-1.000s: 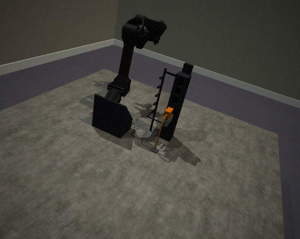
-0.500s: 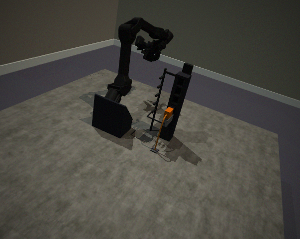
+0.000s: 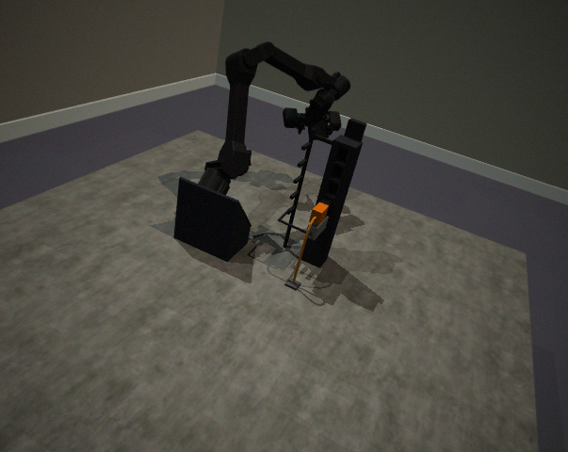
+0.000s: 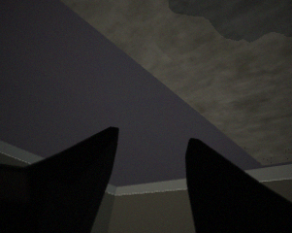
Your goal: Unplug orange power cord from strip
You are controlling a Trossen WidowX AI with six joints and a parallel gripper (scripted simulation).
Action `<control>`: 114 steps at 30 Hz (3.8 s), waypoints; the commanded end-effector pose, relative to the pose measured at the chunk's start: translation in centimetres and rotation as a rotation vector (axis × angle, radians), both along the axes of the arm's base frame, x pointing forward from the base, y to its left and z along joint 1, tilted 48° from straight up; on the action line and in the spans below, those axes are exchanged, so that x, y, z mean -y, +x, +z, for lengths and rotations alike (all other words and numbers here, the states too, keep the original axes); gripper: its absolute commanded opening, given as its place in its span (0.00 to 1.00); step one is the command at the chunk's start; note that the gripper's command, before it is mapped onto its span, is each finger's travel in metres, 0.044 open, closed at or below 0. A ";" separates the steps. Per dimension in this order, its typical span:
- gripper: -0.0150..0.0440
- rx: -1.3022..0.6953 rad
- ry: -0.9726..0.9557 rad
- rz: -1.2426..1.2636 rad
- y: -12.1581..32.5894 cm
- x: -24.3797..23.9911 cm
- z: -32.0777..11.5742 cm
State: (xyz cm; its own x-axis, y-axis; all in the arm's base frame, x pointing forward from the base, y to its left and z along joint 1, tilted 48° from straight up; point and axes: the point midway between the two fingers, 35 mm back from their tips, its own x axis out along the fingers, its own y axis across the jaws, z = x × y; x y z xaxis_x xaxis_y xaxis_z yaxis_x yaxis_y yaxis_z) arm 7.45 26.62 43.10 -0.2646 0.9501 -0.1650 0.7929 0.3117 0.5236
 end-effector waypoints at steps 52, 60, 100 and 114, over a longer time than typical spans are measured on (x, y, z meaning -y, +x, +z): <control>0.53 0.753 -1.184 -1.159 35.0 40.6 -17.8; 0.53 0.488 -1.203 -0.992 32.3 42.6 -24.9; 0.53 -0.476 -0.611 -0.605 19.6 36.0 -36.2; 0.53 -0.477 -0.610 -0.604 19.7 34.5 -34.5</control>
